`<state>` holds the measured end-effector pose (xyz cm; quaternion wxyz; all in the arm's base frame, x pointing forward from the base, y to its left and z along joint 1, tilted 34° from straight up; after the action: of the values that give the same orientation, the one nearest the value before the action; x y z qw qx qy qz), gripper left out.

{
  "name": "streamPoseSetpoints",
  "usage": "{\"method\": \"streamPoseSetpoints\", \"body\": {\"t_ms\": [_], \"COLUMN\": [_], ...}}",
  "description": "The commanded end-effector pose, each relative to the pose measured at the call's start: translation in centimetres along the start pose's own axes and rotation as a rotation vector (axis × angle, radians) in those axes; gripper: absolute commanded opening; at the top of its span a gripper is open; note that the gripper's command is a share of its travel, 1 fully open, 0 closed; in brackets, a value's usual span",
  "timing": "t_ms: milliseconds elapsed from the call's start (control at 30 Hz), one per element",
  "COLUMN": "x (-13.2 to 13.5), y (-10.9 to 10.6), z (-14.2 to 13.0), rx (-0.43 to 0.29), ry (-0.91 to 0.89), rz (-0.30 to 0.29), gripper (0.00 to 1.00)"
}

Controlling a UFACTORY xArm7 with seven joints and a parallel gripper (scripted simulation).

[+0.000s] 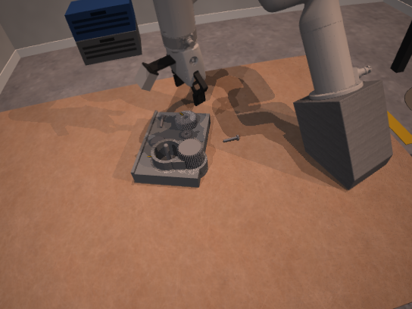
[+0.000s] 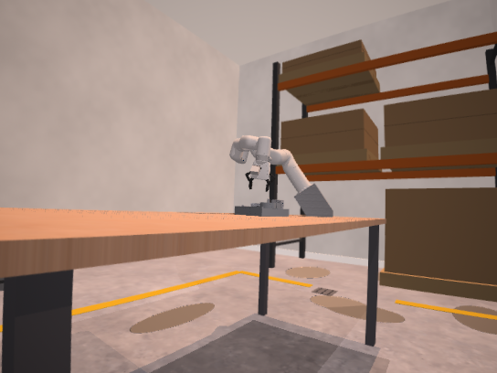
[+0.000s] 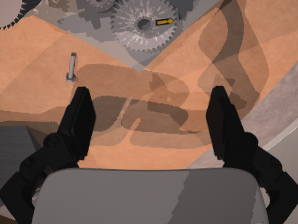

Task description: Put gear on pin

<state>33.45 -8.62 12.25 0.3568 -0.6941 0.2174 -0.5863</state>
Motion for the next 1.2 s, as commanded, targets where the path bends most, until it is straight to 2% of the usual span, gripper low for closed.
{"method": "streamPoseSetpoints", "body": {"t_ms": [0, 133, 933, 1167], "x": [0.02, 0.08, 0.08, 0.10], "y": [0.78, 0.92, 0.93, 0.94], "z": [1.84, 2.27, 2.27, 2.27], "rx": [0.086, 0.106, 0.106, 0.097], "ry": [-0.106, -0.131, -0.129, 0.012], "rz": [0.092, 0.109, 0.109, 0.117], "gripper": [1.00, 1.00, 1.00, 1.00]}}
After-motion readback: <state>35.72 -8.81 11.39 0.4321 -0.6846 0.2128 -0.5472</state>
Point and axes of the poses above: the point where the finger pads meet when closed, its own y axis out along the fingers, its own x axis across the jaws, z = x × y, the point moved 1 cm from there along -y, back along the fingers, and after that the axes turned 6 degrees about y, right-handed, at the moved point
